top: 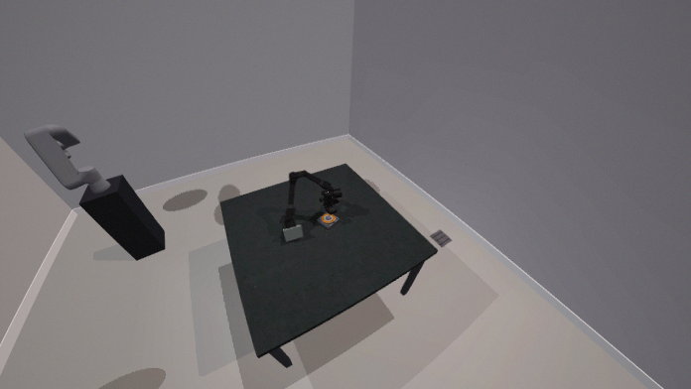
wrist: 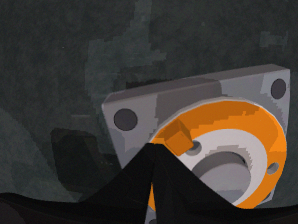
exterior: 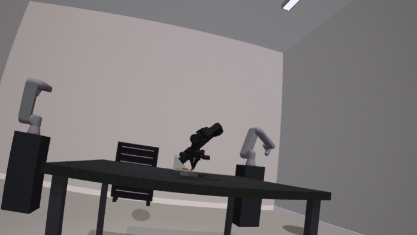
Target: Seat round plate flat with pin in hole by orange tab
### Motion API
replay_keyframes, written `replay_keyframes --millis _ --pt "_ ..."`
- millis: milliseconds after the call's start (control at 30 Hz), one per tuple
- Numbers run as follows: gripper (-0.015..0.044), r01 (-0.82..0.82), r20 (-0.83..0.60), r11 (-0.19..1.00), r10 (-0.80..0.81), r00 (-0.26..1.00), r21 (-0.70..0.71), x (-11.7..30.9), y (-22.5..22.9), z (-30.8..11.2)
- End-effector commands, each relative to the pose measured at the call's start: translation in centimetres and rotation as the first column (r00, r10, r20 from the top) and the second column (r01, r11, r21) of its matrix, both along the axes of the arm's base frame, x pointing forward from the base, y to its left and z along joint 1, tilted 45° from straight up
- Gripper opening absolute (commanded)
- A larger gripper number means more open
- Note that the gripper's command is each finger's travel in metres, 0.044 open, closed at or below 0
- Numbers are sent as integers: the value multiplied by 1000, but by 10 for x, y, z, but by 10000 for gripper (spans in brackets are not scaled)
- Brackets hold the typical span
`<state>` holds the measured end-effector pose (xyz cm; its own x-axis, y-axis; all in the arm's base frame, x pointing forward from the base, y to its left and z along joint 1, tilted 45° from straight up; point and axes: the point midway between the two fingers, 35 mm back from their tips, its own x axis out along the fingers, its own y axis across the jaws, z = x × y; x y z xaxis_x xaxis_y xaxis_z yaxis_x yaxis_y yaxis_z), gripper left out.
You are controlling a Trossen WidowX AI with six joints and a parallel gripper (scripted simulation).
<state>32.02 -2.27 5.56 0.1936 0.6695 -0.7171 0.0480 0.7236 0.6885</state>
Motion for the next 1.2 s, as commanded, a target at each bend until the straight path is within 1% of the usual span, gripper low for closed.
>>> replay_keyframes --millis 0,533,1167 --pt "0 4 0 1000 -4 1000 5 7 -3 -2" --pt "0 4 1 1000 -4 1000 4 20 -18 -11" --pt "0 4 2 1000 -4 1000 2 25 -34 -22"
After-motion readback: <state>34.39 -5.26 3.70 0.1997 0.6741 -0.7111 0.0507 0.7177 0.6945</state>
